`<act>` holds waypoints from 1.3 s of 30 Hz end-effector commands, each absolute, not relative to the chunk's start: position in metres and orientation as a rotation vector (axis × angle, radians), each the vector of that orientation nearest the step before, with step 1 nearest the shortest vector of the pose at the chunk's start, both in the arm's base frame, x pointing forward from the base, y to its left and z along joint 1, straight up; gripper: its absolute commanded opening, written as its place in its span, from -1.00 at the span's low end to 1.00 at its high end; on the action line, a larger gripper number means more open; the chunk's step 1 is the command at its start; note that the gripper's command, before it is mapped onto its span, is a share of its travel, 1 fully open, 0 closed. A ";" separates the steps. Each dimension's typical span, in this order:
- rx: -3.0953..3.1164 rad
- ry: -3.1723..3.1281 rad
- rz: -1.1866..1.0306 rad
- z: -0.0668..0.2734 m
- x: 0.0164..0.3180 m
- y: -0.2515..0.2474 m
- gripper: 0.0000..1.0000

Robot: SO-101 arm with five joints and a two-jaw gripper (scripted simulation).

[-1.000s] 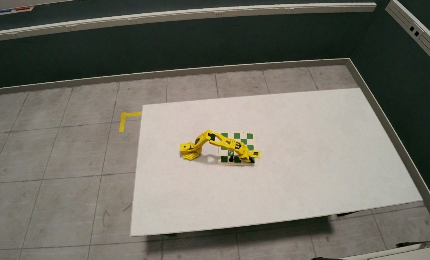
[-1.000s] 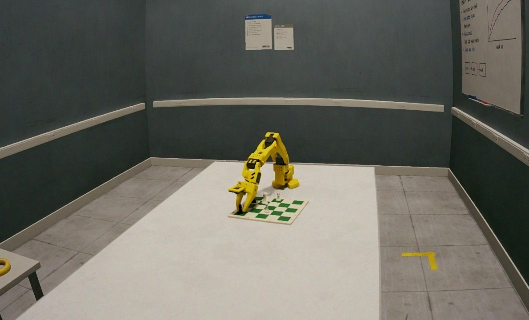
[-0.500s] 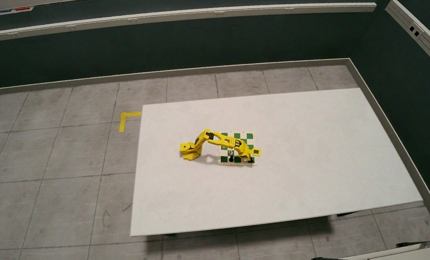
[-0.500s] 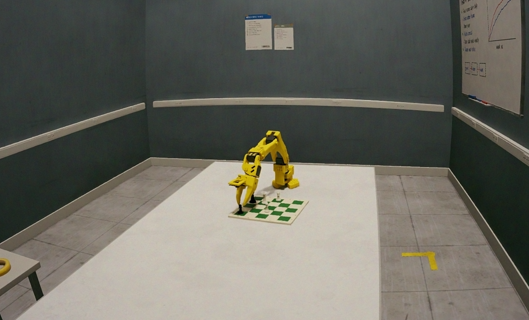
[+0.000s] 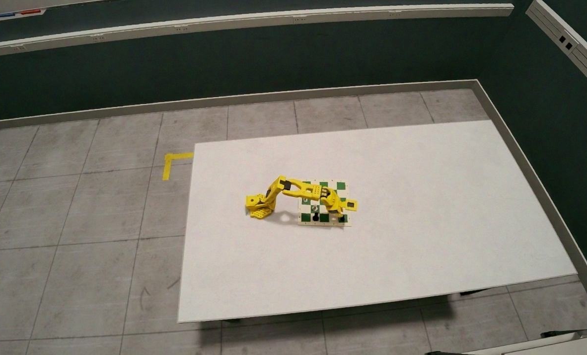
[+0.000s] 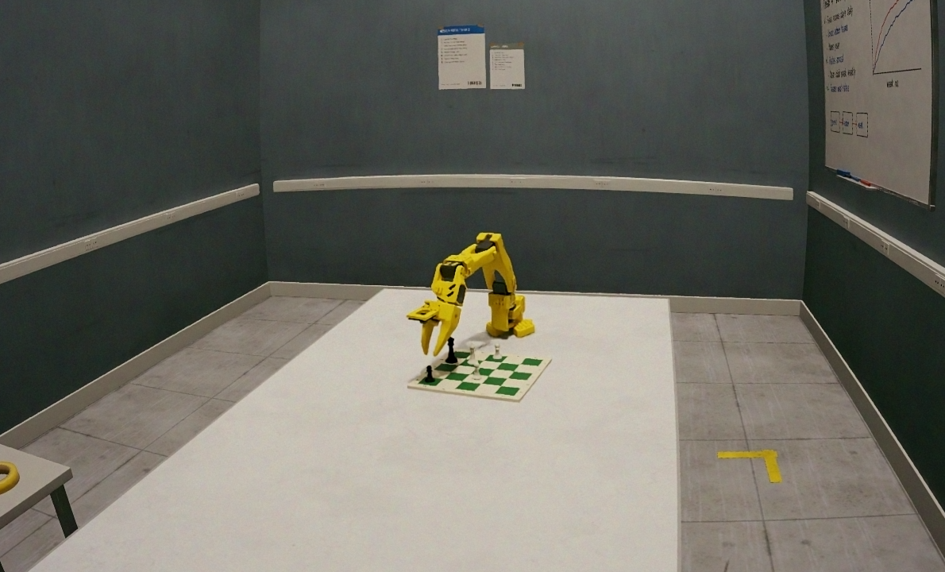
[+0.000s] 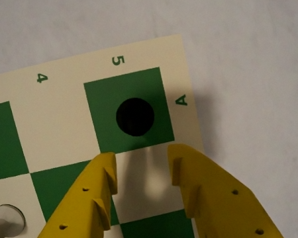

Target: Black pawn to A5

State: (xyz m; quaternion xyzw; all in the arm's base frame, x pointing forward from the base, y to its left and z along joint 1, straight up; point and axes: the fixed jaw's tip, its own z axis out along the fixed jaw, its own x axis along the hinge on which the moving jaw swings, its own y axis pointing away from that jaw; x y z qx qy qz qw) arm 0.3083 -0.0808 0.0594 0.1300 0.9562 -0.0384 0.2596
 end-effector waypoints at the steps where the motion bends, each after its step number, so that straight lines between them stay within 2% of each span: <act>1: 0.357 2.562 -0.103 0.070 0.310 -0.080 -0.81; 17: 0.284 2.584 -0.081 0.074 0.309 -0.062 -0.78; 22: 0.102 2.630 -0.031 0.080 0.301 -0.018 -0.70; 27: -0.187 2.677 0.035 0.088 0.276 0.043 -0.59; 32: -0.532 2.696 0.095 0.096 0.233 0.098 -0.45; 34: -0.532 2.696 0.095 0.096 0.233 0.098 -0.45; 39: -0.854 2.676 0.134 0.101 0.185 0.133 -0.33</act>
